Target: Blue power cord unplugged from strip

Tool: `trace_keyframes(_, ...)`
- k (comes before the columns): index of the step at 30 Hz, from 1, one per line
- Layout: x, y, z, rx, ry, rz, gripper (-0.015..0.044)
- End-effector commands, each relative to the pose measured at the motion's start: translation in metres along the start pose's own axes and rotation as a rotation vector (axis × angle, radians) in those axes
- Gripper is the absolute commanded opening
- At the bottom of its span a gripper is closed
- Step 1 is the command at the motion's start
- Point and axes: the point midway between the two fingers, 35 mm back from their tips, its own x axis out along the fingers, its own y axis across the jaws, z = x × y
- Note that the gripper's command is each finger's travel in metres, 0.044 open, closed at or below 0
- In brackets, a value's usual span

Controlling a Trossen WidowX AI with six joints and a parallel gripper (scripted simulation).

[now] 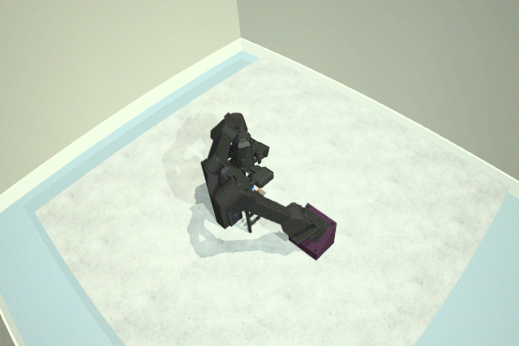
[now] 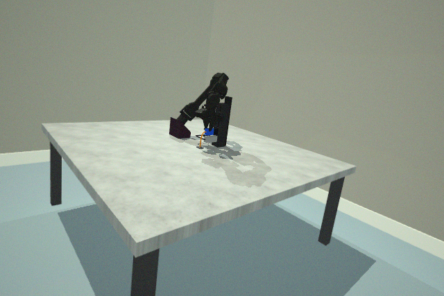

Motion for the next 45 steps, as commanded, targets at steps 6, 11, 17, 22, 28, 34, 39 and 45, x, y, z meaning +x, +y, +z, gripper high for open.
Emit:
trace_keyframes(6,0.000,0.000,0.000,0.000,0.000,0.000,0.0061)
trace_keyframes(11,0.000,0.000,0.000,0.000,0.000,0.000,0.0028)
trace_keyframes(17,0.000,0.001,0.004,0.000,-0.001,0.000,0.0000)
trace_keyframes(22,0.000,0.001,0.012,0.001,-0.002,0.001,0.0000)
trace_keyframes(28,-0.001,0.002,0.022,0.002,-0.003,0.002,0.0000)
trace_keyframes(34,-0.002,0.002,0.032,0.003,-0.003,0.003,0.0000)
trace_keyframes(39,-0.003,0.002,0.040,0.004,-0.004,0.003,0.0000)
trace_keyframes(45,-0.004,0.001,0.049,0.005,-0.004,0.004,0.0000)
